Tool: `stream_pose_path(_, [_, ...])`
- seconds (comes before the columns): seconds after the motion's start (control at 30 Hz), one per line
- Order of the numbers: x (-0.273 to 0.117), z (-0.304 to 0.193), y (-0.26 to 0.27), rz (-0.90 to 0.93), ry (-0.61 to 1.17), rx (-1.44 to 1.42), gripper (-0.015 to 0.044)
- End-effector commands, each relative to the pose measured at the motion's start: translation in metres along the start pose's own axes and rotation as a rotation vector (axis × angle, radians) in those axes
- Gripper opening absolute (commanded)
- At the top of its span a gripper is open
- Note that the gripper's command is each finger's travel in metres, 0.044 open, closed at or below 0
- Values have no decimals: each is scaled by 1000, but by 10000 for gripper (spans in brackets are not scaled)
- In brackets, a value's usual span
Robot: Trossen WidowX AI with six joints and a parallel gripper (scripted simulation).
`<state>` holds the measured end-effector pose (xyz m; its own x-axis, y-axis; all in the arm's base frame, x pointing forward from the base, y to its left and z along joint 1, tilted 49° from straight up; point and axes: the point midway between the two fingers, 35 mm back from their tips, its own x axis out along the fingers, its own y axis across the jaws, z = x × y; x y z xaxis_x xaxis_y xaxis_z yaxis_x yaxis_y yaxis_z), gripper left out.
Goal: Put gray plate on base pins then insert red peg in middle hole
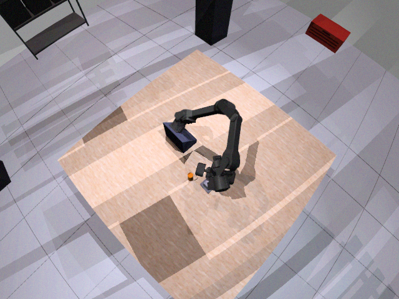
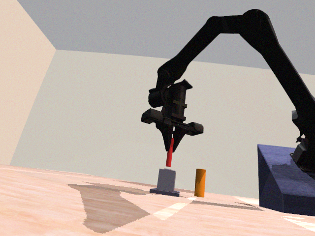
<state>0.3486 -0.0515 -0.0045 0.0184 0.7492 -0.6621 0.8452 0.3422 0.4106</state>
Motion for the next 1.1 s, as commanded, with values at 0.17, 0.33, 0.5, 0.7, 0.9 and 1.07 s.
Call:
stream_pose_path(0.17, [13,0,-1,0,2,3,0])
stream_pose_path(0.33, [12,0,0,-2,0,-1,0])
stream_pose_path(0.5, [11,0,1,-4,-2,-5,0])
stream_pose_path(0.7, [13,0,0,-4,-2,-5,0])
stream_pose_path(0.9, [13,-1,0,-4,-2,-5,0])
stream_pose_path(1.07, [14,-1,-1,-4,-2,-5,0])
